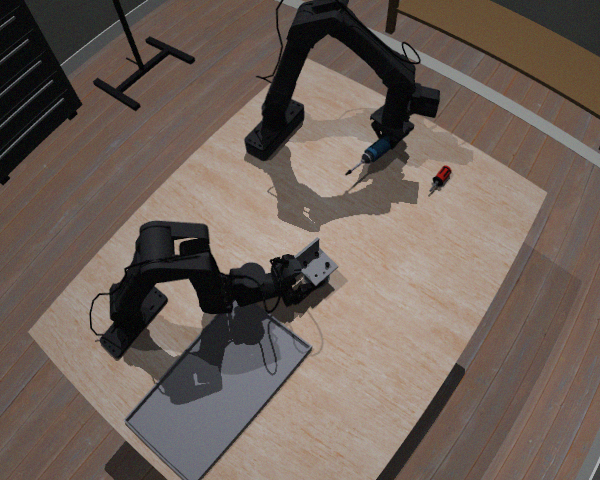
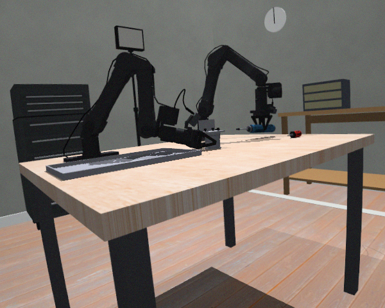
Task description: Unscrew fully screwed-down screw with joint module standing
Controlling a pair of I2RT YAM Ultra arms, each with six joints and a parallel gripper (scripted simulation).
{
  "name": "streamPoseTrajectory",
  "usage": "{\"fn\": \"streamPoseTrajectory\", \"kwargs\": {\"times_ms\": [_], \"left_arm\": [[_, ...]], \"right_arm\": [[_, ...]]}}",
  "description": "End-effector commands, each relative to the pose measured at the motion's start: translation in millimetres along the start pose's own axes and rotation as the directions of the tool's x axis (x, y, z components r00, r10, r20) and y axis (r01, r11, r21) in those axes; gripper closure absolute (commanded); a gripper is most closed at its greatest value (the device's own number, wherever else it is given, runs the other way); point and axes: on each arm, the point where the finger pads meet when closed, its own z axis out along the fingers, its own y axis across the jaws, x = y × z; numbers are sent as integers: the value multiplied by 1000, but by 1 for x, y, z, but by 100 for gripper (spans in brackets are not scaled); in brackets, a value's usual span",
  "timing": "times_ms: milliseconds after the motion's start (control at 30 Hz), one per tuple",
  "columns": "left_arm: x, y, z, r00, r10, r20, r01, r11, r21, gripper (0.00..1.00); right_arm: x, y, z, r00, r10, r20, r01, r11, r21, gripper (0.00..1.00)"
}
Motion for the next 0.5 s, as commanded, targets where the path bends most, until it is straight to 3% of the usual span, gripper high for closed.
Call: {"fn": "streamPoseTrajectory", "kwargs": {"times_ms": [0, 367, 467], "left_arm": [[-6, -17, -16, 999, 6, 47, -10, 998, 70, 58], [1, -5, 5, 1000, 8, 14, -8, 1000, 18, 58], [-4, -7, -1, 1000, 1, 21, -2, 999, 32, 58]], "right_arm": [[-2, 0, 1, 1000, 3, 1, -3, 1000, 3, 41], [-2, 0, 1, 1000, 3, 1, -3, 1000, 3, 41], [-2, 0, 1, 1000, 3, 1, -3, 1000, 3, 41]]}}
